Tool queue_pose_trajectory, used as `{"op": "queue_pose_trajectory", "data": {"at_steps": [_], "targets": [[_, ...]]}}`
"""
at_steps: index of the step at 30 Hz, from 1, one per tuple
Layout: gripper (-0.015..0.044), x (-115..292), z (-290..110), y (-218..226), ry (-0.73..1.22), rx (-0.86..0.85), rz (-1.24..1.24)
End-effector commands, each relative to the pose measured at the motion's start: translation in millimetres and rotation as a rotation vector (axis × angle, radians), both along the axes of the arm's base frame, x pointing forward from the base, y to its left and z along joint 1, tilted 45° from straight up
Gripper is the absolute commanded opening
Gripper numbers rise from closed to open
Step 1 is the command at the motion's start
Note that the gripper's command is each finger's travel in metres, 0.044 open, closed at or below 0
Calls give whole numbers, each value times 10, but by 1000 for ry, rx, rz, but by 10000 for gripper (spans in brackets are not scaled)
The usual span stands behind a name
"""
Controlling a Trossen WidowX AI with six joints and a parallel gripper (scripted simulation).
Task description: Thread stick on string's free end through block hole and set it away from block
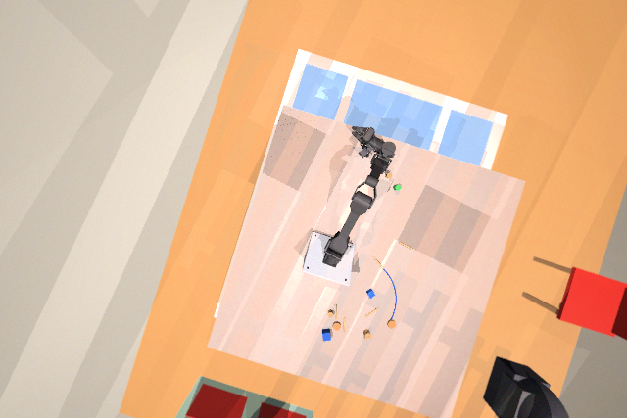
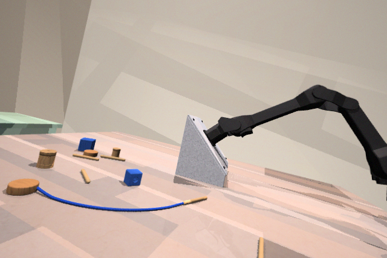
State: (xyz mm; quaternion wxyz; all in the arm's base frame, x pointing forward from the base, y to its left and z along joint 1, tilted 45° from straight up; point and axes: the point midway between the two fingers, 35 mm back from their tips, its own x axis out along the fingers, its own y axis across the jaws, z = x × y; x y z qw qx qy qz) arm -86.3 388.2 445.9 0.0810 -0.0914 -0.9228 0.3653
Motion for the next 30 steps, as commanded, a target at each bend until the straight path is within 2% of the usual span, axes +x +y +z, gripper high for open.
{"op": "queue_pose_trajectory", "data": {"at_steps": [1,5,8,21,30], "targets": [[426,0,0,0,0,0,0],[440,75,-11,39,11,-17,-24],[440,309,-47,149,43,-68,-95],[440,1927,-449,559,312,-405,-552],[440,3054,-860,368,495,-567,-845]]}}
